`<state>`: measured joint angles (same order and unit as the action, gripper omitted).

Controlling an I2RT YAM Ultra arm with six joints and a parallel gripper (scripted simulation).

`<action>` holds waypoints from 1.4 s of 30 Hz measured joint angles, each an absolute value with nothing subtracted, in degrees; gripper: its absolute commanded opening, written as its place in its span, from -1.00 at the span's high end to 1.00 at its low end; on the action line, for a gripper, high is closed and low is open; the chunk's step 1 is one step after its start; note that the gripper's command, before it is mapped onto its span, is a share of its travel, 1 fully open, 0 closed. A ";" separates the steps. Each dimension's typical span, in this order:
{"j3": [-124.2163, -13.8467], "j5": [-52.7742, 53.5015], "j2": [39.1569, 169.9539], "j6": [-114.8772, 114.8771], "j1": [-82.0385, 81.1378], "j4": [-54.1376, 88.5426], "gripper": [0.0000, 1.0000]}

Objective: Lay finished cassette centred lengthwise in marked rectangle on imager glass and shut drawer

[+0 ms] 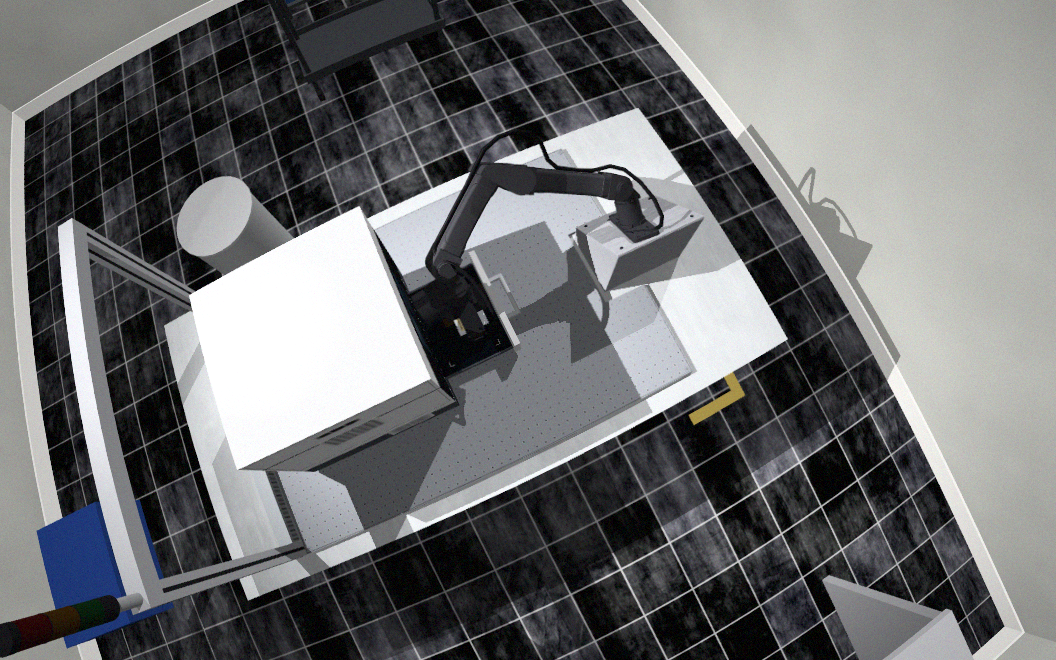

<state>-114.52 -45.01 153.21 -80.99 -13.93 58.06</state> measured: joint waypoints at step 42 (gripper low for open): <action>-115.79 -45.01 154.30 -81.21 -13.93 58.19 1.00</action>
